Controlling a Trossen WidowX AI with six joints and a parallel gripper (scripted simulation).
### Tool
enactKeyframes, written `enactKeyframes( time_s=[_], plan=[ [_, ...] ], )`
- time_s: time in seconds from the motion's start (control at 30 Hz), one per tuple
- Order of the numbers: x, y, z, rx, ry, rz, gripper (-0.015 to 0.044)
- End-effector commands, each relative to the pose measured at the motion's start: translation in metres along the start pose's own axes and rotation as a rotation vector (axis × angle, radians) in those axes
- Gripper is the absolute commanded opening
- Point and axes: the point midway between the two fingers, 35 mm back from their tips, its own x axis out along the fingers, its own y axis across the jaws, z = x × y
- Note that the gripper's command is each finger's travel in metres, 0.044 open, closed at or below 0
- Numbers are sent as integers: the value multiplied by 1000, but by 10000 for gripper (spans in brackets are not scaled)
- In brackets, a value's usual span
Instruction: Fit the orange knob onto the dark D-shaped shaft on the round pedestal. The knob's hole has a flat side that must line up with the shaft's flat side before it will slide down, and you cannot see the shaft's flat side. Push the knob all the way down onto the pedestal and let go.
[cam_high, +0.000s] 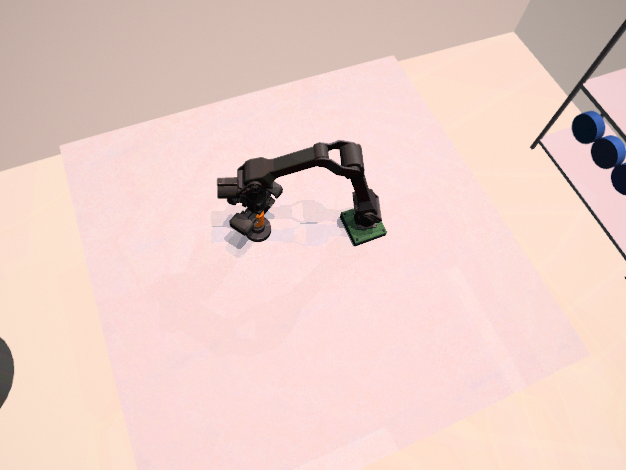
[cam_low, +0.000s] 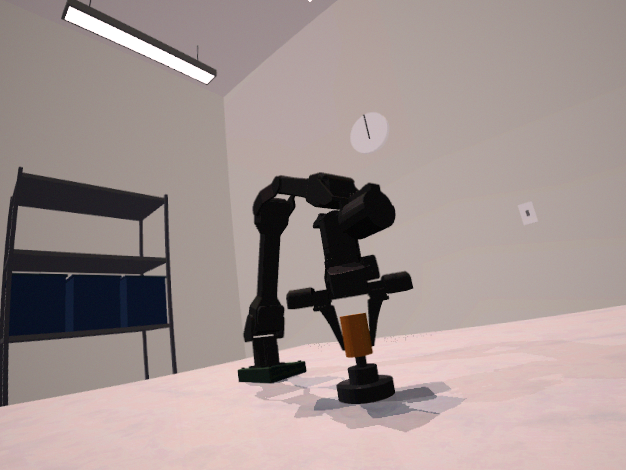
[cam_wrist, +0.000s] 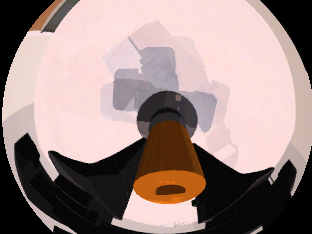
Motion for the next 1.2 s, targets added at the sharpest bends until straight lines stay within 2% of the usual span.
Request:
enactKeyframes(
  time_s=[0.0,1.17],
  plan=[
    [0,-1,-1,-8,1,-4,0],
    [-6,-1,0,25,1,-4,0]
  ],
)
